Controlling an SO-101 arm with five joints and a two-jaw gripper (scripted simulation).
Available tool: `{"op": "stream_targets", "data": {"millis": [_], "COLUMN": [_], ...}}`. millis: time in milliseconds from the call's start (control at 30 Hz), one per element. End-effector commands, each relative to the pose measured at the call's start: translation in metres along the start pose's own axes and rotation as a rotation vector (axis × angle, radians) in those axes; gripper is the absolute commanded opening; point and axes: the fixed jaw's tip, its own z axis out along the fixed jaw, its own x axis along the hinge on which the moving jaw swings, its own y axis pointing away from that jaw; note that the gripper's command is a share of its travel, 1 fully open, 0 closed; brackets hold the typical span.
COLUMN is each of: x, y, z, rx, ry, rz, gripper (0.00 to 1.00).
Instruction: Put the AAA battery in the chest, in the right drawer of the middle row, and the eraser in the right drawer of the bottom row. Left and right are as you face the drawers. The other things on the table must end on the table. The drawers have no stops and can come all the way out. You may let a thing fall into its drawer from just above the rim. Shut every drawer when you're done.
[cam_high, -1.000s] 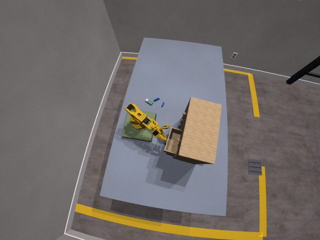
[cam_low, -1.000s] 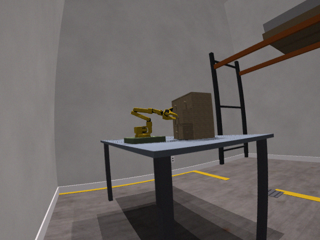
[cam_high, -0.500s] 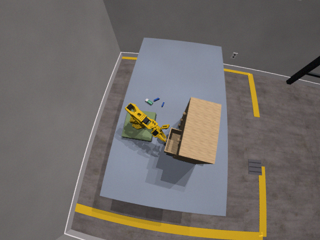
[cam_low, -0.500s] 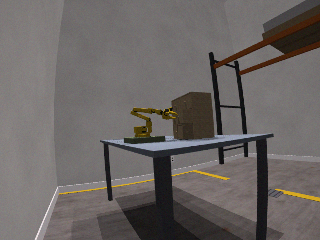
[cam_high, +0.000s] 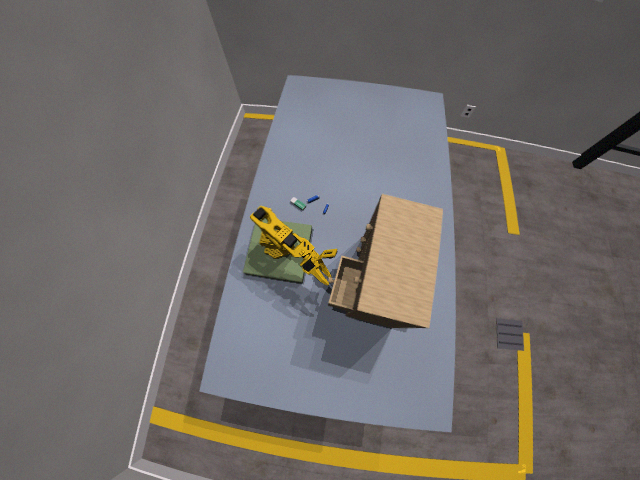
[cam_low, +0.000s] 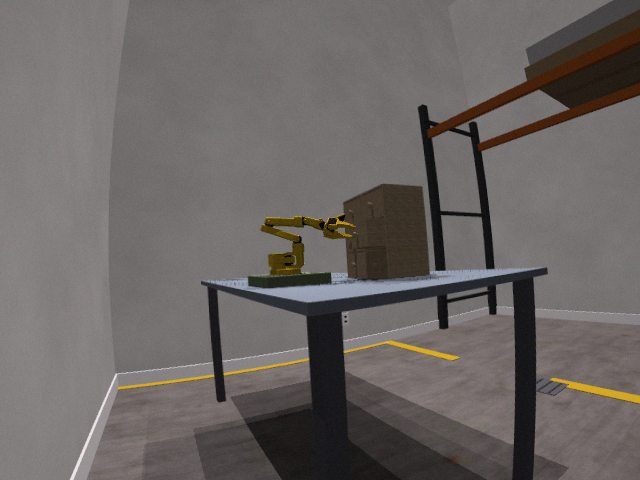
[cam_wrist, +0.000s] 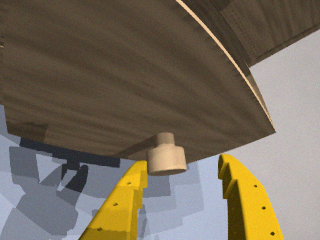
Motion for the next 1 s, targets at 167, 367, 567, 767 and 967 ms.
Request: {"op": "stream_targets", "data": {"millis": [167,367,567,767,967], "x": [0.015,0.020,0.027,0.027,0.028], "y": [-0.003,-0.003,-0.002,-0.002,0.000], "z": [-0.018,-0.026,-0.037,-0.037,-0.038], "rx": [0.006,0.008,0.010,0.010,-0.013], "ry": [0.075,0.101,0.138,0.138,0.163], "rz": [0.010,0.017,0.026,0.026,0.078], "gripper": [0.21,0.21,0.21,0.21,0.21]}}
